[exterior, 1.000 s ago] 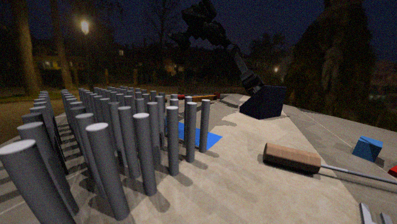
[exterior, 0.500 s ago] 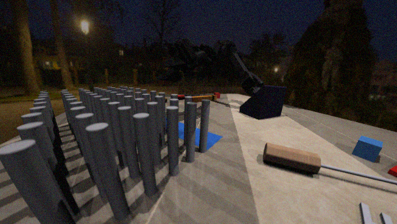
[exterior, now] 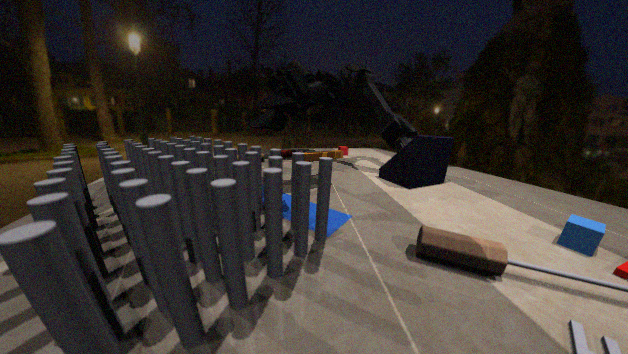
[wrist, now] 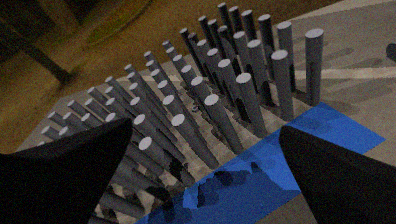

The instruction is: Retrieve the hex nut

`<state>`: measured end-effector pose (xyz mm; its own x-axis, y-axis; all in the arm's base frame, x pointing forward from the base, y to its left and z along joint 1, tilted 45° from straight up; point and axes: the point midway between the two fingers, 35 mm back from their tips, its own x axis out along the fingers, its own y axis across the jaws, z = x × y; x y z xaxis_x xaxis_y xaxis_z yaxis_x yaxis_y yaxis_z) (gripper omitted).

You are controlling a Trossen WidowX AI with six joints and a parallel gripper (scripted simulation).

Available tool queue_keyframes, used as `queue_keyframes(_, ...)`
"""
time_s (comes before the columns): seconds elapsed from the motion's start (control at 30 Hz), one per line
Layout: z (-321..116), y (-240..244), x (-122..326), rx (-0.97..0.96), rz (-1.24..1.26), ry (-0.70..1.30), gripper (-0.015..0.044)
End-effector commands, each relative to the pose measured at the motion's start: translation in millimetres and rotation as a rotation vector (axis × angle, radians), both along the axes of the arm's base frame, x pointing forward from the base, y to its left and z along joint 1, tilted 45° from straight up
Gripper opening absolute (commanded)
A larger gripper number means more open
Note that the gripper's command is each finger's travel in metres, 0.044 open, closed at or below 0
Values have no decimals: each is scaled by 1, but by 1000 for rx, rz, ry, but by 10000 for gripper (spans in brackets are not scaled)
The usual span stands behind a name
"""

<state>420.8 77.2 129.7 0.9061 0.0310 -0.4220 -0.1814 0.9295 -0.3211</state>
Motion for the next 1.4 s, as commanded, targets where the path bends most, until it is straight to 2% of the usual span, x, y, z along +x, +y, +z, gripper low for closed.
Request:
queue_keyframes(0.0,0,1,0,0,7,-1,440)
queue_keyframes(0.43,-4,13,1,39,19,28,440)
queue_keyframes(0.73,-70,112,-4,353,-48,442,440)
queue_keyframes(1.07,-153,193,-58,493,-426,901,440)
queue_keyframes(1.37,-212,224,-117,439,-940,1084,440)
